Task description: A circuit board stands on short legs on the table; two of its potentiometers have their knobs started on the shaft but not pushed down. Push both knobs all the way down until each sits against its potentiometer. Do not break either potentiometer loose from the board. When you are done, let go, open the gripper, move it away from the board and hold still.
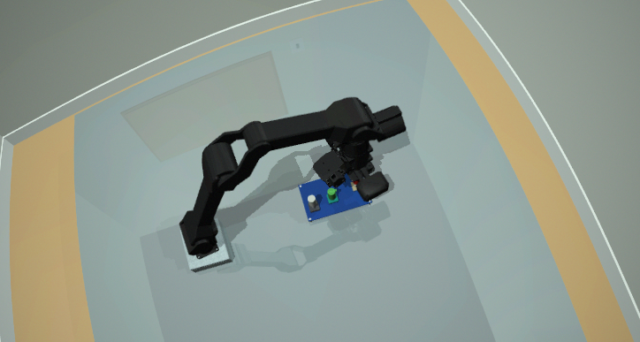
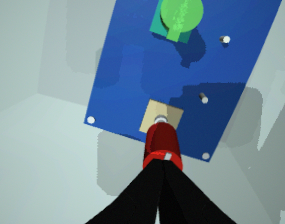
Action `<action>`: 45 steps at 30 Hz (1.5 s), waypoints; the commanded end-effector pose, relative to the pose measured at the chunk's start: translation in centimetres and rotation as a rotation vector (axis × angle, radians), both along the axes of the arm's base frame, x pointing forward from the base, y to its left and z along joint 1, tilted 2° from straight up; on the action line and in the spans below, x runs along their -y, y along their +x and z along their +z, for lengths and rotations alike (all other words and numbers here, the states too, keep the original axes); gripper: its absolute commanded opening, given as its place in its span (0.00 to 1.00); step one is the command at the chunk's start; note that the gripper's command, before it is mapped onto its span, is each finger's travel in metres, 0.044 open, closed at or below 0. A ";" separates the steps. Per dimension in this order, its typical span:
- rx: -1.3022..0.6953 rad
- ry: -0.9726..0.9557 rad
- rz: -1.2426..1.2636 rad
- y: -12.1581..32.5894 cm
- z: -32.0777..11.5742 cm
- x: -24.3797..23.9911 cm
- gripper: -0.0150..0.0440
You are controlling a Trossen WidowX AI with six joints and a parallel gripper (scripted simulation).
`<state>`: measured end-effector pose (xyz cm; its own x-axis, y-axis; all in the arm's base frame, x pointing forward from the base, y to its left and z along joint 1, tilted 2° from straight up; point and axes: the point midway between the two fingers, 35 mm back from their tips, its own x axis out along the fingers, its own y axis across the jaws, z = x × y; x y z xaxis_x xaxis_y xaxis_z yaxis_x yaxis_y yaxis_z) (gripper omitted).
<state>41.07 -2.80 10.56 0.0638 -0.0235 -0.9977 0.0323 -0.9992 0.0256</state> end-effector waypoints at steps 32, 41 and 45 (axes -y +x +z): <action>-0.001 0.006 -0.004 0.1 -1.7 0.0 0.25; -0.001 0.006 -0.004 0.1 -2.0 0.0 0.25; -0.002 0.006 -0.004 0.1 -2.3 0.0 0.25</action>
